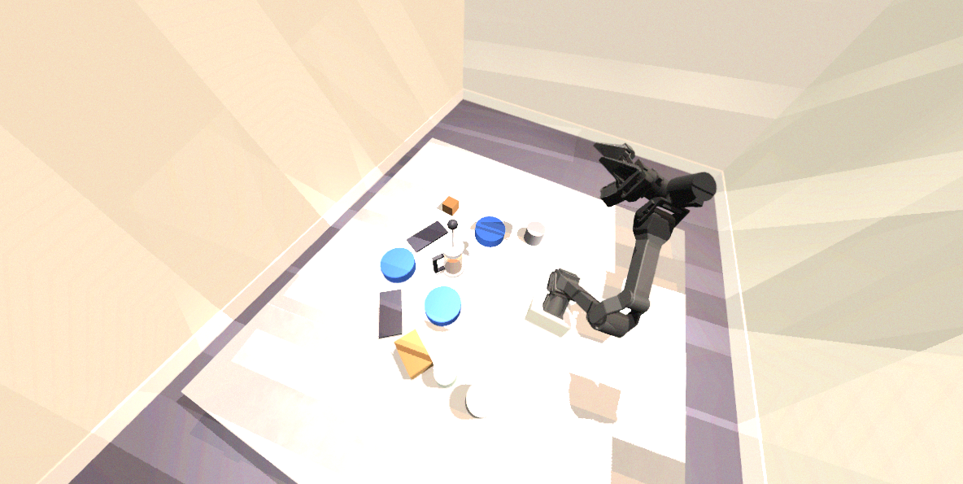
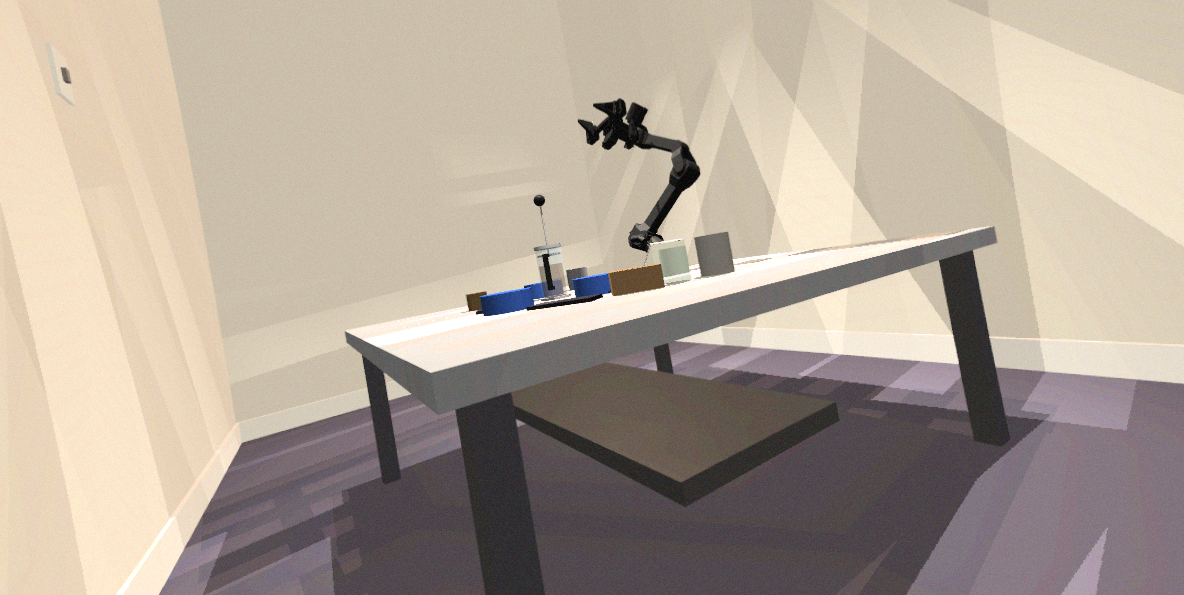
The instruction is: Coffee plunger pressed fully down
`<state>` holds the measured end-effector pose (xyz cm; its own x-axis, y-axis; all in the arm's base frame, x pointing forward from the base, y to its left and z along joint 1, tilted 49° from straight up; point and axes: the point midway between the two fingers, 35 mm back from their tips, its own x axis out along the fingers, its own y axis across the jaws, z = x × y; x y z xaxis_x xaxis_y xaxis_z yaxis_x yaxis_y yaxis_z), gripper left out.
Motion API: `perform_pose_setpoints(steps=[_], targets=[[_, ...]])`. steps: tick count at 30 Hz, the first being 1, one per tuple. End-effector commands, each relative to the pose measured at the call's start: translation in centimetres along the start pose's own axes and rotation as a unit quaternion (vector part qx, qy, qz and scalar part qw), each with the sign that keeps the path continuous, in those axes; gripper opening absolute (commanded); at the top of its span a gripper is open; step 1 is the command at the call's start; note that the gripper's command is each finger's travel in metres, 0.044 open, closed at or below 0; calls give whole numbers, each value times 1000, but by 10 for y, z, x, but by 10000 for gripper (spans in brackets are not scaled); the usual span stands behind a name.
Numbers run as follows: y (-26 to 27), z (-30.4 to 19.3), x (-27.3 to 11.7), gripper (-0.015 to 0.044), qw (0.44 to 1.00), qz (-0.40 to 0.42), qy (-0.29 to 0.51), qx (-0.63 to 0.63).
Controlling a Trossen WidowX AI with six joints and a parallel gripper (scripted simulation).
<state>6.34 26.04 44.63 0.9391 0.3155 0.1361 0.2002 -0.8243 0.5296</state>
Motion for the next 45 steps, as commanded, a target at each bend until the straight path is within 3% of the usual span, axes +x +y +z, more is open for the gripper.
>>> perform_pose_setpoints(steps=[1, 5, 9, 14, 19, 24, 34, 38, 45], targets=[[1, -2, 0, 426, 1000, 2, 4, 4], [27, -11, -10, 440, 996, 10, 44, 80], [78, -23, -28, 440, 962, 3, 104, 251], [159, -23, -39, 440, 863, 0, 173, 474], [229, 9, -22, 440, 721, -5, 187, 667], [248, 23, -9, 440, 673, -5, 182, 717], [284, 128, 87, 440, 359, 68, 111, 924], [280, 135, 96, 440, 339, 73, 101, 932], [247, 193, 151, 440, 205, 160, 44, 964]])
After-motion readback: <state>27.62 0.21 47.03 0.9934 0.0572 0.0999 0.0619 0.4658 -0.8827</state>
